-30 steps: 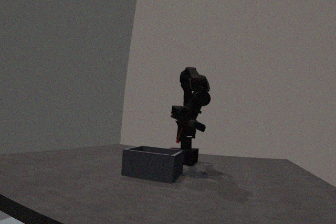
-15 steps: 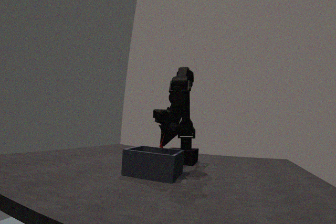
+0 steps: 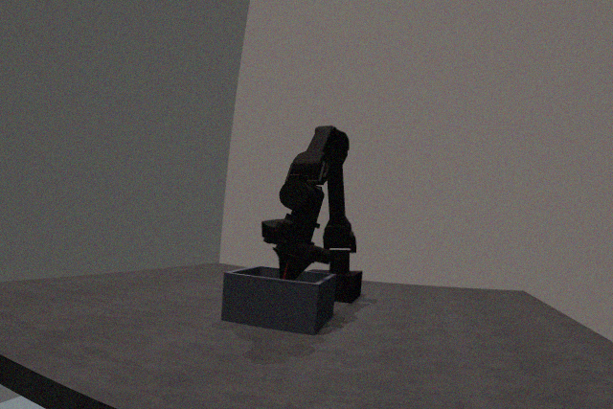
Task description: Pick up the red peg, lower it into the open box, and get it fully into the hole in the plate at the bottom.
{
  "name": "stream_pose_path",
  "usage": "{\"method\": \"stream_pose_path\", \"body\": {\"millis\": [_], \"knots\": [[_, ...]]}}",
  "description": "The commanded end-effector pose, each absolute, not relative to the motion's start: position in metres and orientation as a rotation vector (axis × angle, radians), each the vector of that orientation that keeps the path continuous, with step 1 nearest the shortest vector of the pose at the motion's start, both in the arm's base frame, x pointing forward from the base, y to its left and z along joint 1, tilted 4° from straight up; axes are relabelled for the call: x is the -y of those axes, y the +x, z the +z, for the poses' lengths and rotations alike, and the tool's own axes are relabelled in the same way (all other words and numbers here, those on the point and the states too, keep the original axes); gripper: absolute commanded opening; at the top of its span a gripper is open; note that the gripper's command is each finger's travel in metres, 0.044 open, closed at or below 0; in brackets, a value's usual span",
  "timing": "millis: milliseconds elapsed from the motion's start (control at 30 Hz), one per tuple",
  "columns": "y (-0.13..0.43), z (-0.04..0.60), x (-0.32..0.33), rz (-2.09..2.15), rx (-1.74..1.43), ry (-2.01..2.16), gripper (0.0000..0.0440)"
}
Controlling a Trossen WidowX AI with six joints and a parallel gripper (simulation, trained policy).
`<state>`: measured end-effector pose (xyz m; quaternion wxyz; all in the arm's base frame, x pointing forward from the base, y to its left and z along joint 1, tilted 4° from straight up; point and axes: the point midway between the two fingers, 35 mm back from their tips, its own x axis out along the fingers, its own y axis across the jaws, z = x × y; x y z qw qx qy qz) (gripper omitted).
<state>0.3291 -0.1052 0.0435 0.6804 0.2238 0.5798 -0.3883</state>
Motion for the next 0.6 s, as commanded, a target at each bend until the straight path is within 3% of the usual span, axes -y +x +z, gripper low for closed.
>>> {"method": "stream_pose_path", "body": {"millis": [0, 100, 467, 567], "knots": [[0.329, 0.033, 0.107, -0.848, -1.332, 0.504, 0.0135], [0.335, 0.033, 0.114, -0.82, -1.336, 0.492, 0.016], [0.378, 0.049, 0.121, -0.721, -1.324, 0.548, 0.044], [0.392, 0.055, 0.12, -0.681, -1.316, 0.566, 0.044]]}}
